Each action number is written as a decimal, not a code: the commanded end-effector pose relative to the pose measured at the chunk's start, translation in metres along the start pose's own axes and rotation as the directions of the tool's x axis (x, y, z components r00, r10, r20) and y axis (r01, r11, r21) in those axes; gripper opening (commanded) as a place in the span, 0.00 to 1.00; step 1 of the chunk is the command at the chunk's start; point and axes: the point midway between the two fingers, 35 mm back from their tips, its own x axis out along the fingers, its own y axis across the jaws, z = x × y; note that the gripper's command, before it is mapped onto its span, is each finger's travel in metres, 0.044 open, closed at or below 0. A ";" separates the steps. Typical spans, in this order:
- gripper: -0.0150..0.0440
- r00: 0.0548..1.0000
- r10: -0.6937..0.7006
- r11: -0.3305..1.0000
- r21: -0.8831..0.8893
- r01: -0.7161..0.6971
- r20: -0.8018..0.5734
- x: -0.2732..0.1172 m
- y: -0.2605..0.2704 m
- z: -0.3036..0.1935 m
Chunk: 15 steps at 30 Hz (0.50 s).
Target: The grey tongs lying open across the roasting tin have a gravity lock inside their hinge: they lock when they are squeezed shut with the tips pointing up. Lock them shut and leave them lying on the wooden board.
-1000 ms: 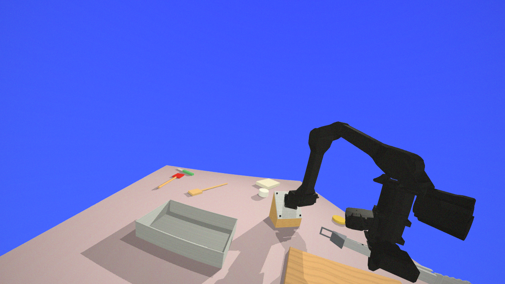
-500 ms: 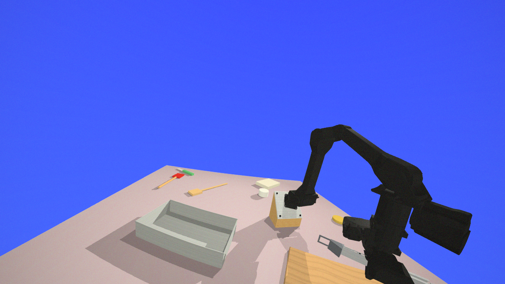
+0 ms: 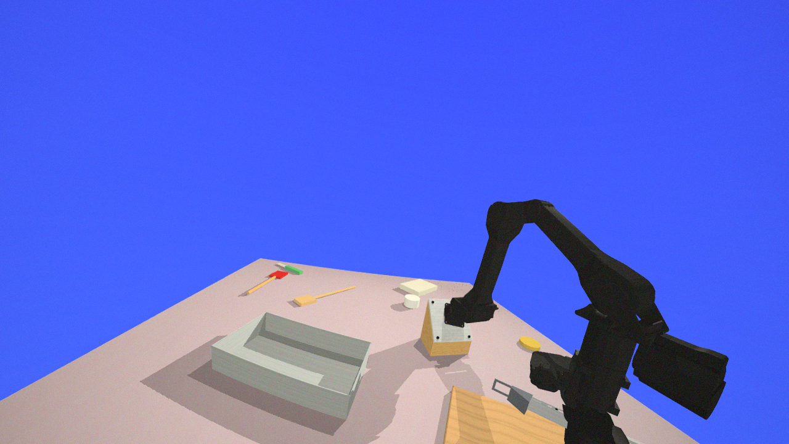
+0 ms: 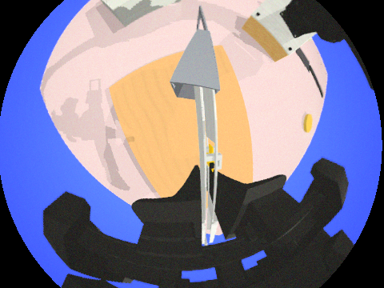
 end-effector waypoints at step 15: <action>0.00 1.000 -0.001 1.000 -0.004 0.001 -0.005 0.027 -0.002 0.003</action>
